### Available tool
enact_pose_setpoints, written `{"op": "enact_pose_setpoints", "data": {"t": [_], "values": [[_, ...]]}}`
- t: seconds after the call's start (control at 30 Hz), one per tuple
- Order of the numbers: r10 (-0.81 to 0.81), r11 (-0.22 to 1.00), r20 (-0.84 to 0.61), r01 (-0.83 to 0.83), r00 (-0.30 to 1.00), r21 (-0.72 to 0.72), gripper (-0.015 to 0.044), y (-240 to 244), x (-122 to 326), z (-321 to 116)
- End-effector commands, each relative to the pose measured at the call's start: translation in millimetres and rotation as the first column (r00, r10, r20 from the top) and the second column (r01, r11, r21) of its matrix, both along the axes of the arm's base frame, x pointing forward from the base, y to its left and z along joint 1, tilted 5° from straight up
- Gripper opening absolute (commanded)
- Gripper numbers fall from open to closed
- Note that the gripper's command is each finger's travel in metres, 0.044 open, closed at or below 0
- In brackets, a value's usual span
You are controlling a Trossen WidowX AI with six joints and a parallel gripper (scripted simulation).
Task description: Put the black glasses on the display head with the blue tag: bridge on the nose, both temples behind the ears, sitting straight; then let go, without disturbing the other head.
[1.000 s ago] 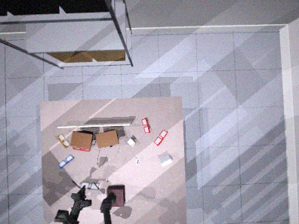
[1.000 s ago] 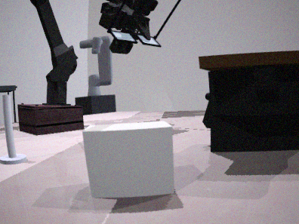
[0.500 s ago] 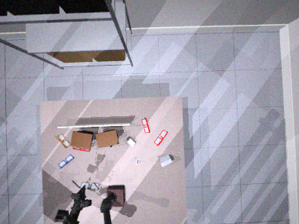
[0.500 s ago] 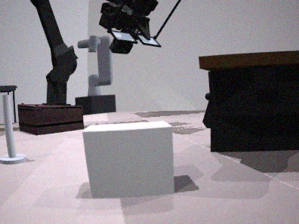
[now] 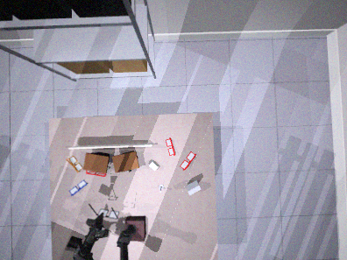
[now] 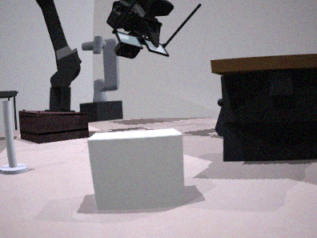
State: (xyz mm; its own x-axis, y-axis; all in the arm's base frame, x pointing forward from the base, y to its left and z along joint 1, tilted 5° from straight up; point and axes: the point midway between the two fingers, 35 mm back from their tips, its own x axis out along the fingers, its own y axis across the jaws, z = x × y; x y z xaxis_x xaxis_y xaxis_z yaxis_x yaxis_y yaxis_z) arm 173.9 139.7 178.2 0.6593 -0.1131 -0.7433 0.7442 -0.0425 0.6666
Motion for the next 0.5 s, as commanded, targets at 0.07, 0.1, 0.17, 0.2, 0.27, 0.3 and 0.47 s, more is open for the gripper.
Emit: {"op": "enact_pose_setpoints", "data": {"t": [0.07, 0.1, 0.17, 0.2, 0.27, 0.3, 0.47], "values": [[0.004, 0.999, -0.072, -0.007, 0.997, -0.046, 0.0, -7, 9, -6], [0.004, 0.998, -0.086, -0.009, 0.996, -0.054, 0.0, -9, 11, -8], [0.005, 0.998, -0.113, -0.013, 0.994, -0.069, 0.0, -12, 14, -10], [0.005, 0.997, -0.127, -0.015, 0.992, -0.076, 0.0, -14, 16, -11], [0.006, 0.996, -0.155, -0.02, 0.988, -0.088, 0.0, -18, 19, -14], [0.007, 0.995, -0.168, -0.023, 0.986, -0.094, 0.0, -19, 20, -15], [0.011, 0.993, -0.236, -0.039, 0.972, -0.115, 0.0, -29, 27, -22]]}}
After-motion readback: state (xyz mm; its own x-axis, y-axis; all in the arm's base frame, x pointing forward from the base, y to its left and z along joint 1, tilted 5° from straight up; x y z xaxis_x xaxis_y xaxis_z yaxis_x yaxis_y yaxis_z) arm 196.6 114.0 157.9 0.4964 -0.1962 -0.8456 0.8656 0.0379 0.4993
